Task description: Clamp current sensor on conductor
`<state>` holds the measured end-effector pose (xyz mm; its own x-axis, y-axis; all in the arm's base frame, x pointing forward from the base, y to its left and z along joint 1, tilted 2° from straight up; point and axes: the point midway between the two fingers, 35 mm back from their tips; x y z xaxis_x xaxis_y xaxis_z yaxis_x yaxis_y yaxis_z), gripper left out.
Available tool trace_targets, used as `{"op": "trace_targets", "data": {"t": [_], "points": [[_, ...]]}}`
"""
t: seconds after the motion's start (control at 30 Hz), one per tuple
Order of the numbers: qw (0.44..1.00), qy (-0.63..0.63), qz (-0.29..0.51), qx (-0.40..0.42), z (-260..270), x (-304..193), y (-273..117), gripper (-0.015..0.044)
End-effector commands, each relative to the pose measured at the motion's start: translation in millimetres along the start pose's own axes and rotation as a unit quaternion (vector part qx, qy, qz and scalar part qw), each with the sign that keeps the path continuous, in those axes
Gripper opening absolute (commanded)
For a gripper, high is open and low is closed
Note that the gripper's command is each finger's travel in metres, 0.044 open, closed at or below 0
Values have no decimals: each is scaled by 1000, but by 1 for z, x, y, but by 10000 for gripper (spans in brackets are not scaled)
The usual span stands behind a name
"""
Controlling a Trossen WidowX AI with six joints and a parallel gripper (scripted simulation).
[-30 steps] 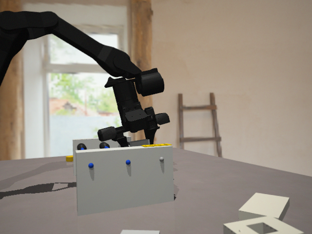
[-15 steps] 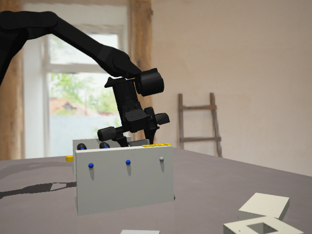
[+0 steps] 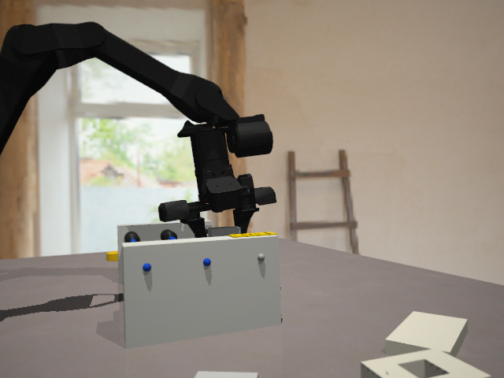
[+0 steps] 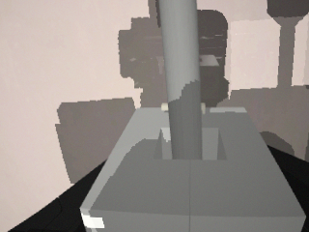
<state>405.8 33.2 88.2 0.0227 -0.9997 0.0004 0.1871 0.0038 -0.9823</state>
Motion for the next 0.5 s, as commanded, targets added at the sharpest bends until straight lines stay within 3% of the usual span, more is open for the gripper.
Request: {"op": "trace_targets", "data": {"t": [0.0,0.07,0.37,0.47], "points": [[1000,1,-1,0,1,0,1,0],[1000,1,-1,0,0,0,4,0],[1000,0,0,0,0,0,1,236],[1000,0,0,0,0,0,1,256]]}}
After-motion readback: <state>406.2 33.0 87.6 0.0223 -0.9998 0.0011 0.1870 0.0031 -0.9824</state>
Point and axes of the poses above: the point midway between the two fingers, 35 mm back from their tips, its own y axis out along the fingers, its own z axis across the jaws, x = y × z, and after that the axes turned 6 degrees about y, right-handed
